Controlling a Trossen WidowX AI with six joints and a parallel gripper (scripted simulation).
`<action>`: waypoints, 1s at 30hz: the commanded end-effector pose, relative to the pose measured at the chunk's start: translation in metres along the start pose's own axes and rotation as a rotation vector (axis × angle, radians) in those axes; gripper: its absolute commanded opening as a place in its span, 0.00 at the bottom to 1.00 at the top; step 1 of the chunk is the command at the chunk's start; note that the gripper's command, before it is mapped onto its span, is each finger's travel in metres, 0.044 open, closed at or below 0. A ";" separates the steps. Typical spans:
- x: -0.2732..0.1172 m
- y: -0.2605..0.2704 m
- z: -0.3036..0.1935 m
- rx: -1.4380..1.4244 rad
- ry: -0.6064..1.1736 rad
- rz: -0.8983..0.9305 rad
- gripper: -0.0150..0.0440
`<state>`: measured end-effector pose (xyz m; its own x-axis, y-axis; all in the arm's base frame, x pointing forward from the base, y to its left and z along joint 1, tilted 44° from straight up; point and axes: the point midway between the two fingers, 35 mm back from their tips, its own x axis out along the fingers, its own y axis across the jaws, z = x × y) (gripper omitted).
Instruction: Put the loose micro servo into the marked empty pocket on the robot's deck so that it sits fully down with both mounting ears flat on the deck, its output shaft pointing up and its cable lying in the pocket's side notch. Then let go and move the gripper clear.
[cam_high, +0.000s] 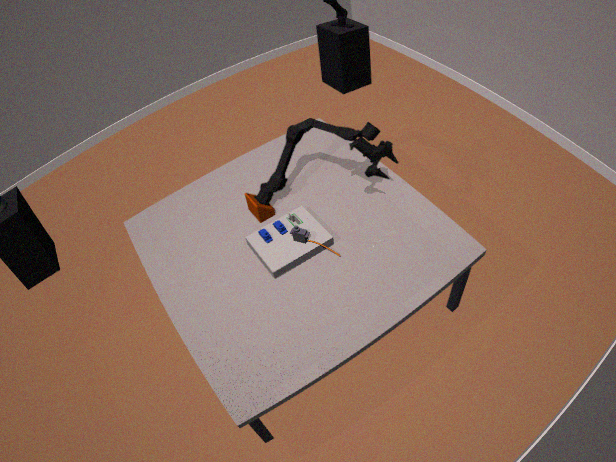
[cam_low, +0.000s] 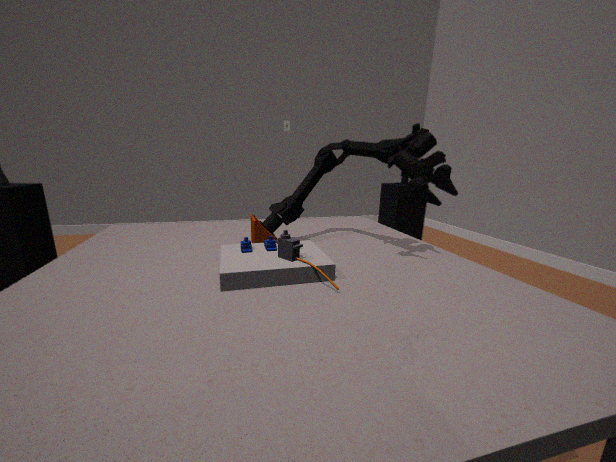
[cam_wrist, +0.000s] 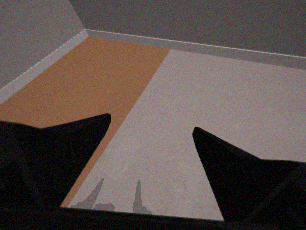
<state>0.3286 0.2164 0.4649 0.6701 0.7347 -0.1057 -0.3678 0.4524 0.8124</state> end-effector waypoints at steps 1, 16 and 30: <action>0.007 -0.025 0.000 0.062 0.022 -0.065 1.00; 0.013 -0.120 0.005 0.345 0.050 -0.308 1.00; -0.002 -0.211 0.000 0.702 0.058 -0.551 1.00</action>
<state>0.4036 0.1280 0.3080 0.6194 0.5474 -0.5628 0.4154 0.3797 0.8266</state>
